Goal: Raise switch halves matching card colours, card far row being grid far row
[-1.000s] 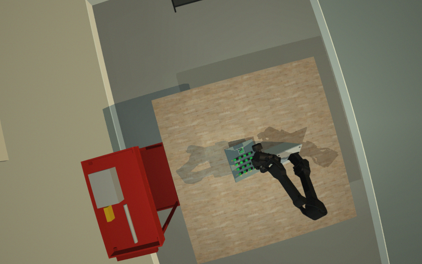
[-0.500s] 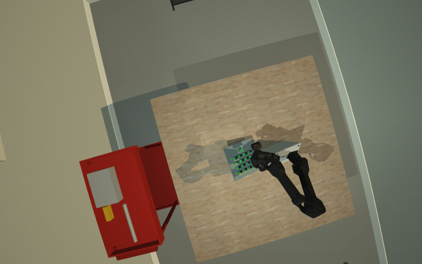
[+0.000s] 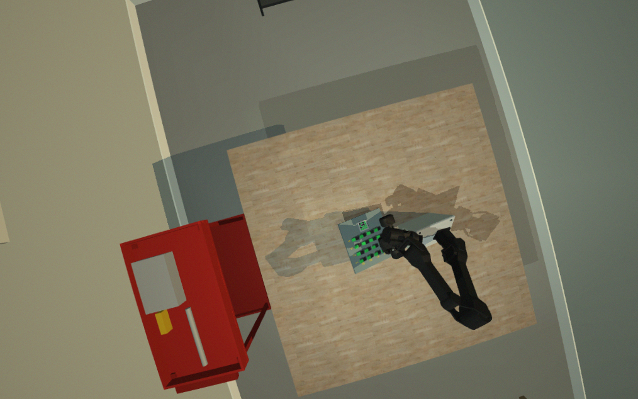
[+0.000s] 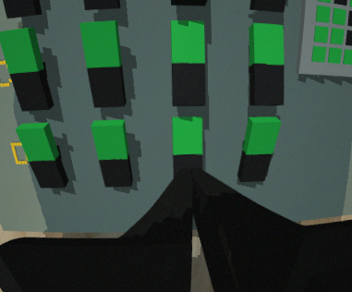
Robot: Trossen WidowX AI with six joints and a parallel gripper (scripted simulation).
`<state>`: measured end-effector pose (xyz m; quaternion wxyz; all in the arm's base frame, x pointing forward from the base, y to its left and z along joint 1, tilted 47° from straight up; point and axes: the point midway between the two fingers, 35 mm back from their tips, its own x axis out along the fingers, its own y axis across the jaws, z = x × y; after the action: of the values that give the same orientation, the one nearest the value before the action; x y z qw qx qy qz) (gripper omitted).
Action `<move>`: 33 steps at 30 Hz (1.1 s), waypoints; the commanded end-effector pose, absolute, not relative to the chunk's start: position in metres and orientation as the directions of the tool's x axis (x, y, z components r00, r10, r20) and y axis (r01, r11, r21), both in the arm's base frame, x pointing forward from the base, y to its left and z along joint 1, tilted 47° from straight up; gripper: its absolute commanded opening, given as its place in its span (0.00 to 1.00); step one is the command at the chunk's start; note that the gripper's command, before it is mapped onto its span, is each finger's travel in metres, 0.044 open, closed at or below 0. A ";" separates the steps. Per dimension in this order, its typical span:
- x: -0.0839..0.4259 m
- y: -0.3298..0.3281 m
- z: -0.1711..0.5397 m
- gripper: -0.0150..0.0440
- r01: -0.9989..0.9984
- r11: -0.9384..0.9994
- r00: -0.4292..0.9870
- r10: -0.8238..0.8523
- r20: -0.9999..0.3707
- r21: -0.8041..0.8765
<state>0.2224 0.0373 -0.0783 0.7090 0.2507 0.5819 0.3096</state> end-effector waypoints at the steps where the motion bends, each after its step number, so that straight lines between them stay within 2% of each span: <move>1: 0.223 0.038 -0.078 0.25 -0.145 0.680 0.133 0.733 -0.667 0.718; 24: 0.223 0.041 -0.080 0.25 -0.145 0.680 0.133 0.733 -0.667 0.719; 33: 0.217 -0.008 -0.037 0.25 -0.145 0.683 0.107 0.730 -0.675 0.716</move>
<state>0.2167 0.0058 -0.0504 0.6992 0.2530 0.5925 0.3101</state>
